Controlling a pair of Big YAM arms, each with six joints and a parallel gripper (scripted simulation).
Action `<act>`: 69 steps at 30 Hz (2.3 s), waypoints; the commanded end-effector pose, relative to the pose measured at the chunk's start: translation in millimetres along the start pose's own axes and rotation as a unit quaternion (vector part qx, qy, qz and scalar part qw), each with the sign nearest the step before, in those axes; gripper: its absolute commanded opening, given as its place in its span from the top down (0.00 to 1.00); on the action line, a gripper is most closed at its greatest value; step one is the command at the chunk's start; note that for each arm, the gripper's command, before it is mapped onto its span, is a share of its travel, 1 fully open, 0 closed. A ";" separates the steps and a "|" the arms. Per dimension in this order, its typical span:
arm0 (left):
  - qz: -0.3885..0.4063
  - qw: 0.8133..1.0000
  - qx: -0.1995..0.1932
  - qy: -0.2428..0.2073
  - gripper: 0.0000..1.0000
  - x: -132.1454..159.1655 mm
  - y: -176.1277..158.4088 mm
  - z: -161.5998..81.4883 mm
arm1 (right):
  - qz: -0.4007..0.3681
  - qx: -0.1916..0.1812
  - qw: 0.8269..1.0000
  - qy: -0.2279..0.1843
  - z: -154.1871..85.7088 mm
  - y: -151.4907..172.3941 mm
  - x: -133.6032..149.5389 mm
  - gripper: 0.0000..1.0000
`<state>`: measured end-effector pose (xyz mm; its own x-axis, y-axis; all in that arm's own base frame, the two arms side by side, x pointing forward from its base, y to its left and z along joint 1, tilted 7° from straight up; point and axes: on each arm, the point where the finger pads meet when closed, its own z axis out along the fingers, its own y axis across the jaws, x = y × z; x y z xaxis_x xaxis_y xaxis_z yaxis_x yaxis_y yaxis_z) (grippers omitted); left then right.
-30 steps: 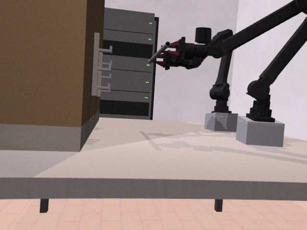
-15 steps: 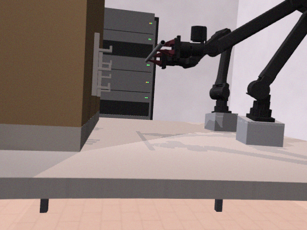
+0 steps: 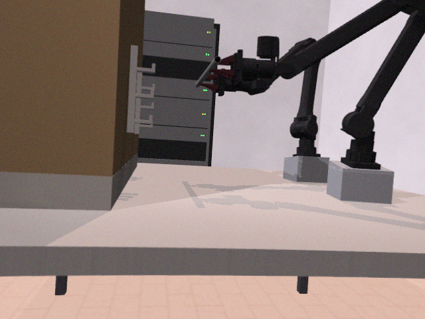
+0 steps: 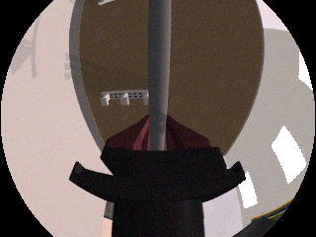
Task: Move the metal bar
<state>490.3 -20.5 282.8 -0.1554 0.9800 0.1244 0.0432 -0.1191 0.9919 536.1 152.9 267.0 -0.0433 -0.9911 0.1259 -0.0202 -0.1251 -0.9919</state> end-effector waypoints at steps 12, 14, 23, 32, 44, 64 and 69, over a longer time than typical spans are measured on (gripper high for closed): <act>-0.009 0.999 -0.040 0.011 1.00 6.3 40.8 35.1 | 0.019 0.046 0.999 0.011 37.5 -50.7 5.2 1.00; -0.009 0.999 -0.040 0.011 1.00 6.3 40.9 38.5 | 0.019 0.046 0.999 0.011 40.8 -50.7 5.3 1.00; -0.009 0.999 -0.040 0.011 1.00 6.4 41.1 50.1 | 0.019 0.046 0.999 0.011 52.5 -51.0 5.5 1.00; -0.009 0.999 -0.040 0.011 1.00 6.5 41.4 65.1 | 0.019 0.046 0.999 0.011 67.5 -51.3 5.7 1.00; -0.009 0.999 -0.040 0.011 1.00 6.7 41.8 81.8 | 0.019 0.046 0.999 0.011 84.1 -51.9 5.9 1.00; -0.009 0.999 -0.040 0.011 1.00 6.9 43.0 111.8 | 0.019 0.046 0.999 0.011 114.1 -53.2 6.4 1.00; -0.009 0.999 -0.040 0.011 1.00 6.9 43.2 116.8 | 0.019 0.046 0.999 0.011 119.1 -53.5 6.5 1.00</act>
<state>589.4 -3.6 284.1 -0.1618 0.9792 0.1225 0.0426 -0.1171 0.9922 637.2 147.5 266.3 -0.0490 -0.9914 0.1212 -0.0187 -0.1204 -0.9925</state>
